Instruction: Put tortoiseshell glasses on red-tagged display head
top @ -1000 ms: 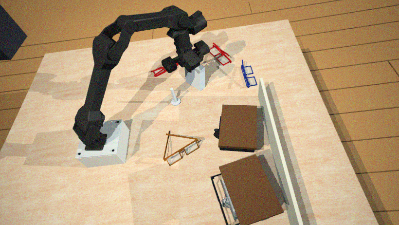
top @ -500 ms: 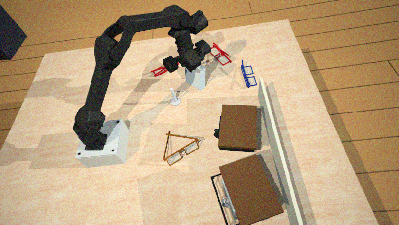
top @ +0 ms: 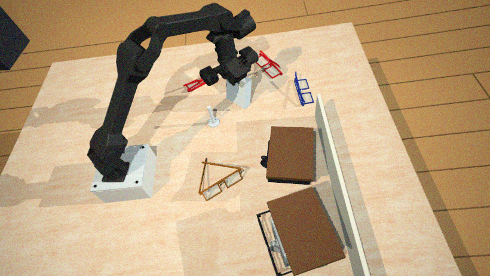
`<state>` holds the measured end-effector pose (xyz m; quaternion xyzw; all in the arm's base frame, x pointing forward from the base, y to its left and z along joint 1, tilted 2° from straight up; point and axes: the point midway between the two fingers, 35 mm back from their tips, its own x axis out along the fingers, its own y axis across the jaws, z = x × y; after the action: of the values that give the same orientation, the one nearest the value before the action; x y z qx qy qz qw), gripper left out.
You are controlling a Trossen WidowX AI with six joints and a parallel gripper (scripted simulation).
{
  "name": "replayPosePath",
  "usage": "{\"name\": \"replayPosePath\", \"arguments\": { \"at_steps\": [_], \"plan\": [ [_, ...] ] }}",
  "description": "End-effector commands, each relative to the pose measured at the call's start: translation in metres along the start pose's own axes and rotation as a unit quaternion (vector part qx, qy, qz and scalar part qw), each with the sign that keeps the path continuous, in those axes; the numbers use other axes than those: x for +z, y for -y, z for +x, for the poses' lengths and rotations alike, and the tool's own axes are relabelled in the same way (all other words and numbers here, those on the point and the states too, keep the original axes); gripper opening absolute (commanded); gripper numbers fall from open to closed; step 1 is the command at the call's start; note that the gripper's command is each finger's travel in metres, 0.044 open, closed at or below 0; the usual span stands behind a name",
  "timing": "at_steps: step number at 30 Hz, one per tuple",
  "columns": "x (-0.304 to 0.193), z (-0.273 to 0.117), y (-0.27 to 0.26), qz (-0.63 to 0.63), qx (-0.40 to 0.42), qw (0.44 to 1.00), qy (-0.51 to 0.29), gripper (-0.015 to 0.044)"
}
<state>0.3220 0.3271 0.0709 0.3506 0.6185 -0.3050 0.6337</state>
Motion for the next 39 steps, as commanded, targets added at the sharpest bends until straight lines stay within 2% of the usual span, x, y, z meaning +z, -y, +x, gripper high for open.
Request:
{"name": "replayPosePath", "arguments": {
  "at_steps": [1, 39],
  "plan": [
    [0.001, 0.000, -0.002, -0.001, 0.002, 1.000, 0.003, 0.0000],
    [0.001, -0.002, -0.012, -0.001, 0.002, 1.000, 0.003, 0.0000]
  ]
}}
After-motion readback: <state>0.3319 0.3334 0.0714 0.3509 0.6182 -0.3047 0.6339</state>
